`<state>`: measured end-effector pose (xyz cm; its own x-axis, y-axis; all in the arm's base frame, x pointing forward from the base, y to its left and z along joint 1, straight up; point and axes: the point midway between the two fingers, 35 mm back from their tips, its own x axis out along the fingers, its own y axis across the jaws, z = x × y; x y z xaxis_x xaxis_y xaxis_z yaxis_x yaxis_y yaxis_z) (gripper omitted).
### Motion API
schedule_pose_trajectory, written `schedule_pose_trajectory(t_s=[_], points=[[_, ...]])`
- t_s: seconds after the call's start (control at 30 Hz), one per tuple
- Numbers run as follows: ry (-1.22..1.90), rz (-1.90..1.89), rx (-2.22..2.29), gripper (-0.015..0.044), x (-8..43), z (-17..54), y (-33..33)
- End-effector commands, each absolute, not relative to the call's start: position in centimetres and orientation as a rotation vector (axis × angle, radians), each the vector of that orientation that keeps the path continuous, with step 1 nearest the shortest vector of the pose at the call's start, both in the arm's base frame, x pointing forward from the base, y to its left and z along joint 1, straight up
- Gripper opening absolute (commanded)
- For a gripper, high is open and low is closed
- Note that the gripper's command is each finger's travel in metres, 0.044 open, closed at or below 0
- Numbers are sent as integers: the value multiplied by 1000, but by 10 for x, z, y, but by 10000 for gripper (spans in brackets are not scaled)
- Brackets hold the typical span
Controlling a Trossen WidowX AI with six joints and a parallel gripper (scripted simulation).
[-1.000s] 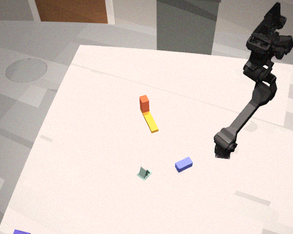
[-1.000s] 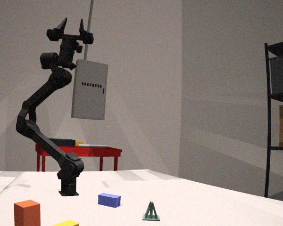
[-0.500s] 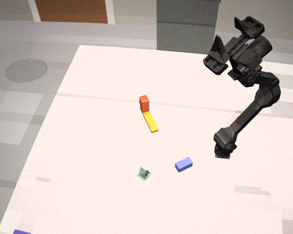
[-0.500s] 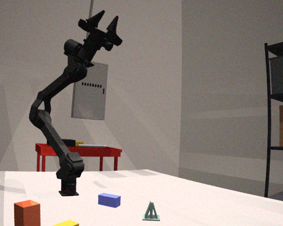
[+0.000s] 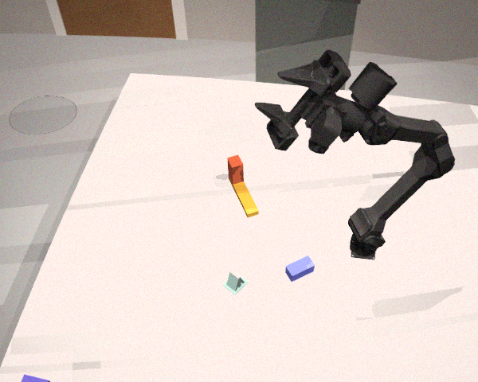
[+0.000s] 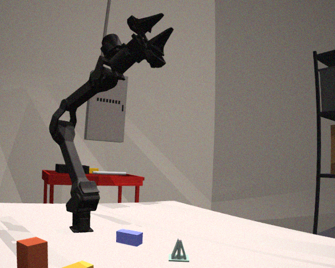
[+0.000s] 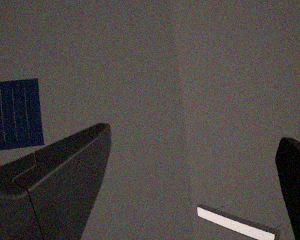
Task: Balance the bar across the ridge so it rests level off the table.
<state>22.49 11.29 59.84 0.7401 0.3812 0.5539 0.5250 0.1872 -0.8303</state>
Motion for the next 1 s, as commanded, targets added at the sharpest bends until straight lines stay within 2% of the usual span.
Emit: schedule_pose_trajectory(t_s=[0.0,0.5,0.97], points=[[-720,-80,-1501,315,250,583,115],[-246,157,-1838,315,355,490,87],[197,479,-1999,315,408,389,27]])
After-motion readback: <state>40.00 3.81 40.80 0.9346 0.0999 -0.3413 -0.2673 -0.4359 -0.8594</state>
